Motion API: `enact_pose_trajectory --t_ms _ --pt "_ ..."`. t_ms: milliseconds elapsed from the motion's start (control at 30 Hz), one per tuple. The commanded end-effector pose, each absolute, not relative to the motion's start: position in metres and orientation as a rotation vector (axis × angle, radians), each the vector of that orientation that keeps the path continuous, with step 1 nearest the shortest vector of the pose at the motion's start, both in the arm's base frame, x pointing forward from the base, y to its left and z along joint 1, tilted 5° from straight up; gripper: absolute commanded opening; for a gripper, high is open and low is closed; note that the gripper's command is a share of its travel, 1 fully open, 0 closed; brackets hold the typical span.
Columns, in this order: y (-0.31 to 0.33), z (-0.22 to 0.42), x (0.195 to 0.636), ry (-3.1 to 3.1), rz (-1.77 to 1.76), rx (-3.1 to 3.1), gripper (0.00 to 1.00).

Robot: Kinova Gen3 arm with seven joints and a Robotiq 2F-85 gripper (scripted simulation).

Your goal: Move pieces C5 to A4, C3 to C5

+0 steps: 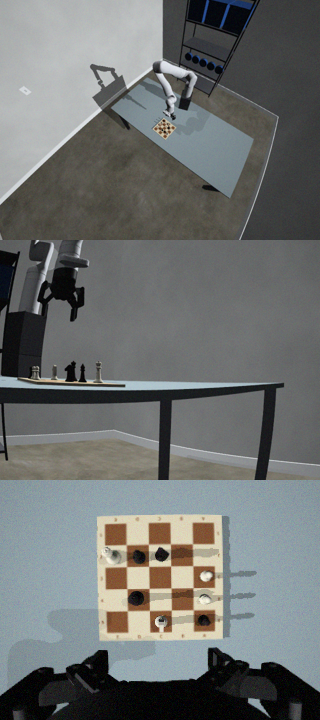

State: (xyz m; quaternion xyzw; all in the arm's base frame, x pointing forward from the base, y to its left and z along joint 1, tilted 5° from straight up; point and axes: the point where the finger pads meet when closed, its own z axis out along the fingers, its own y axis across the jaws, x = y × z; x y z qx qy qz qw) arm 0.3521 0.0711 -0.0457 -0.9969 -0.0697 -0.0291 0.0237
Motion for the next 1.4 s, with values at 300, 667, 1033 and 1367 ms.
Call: enact_pose_trajectory --t_ms 300,667,1033,1367 --pt "0.067 -0.023 0.358 -0.207 -0.124 -3.090 1.00" --pt "0.067 -0.023 0.358 -0.207 -0.124 -3.090 1.00" --pt "0.067 -0.023 0.358 -0.207 -0.124 -3.090 1.00" --pt "0.067 -0.023 0.358 -0.207 -0.124 -3.090 1.00"
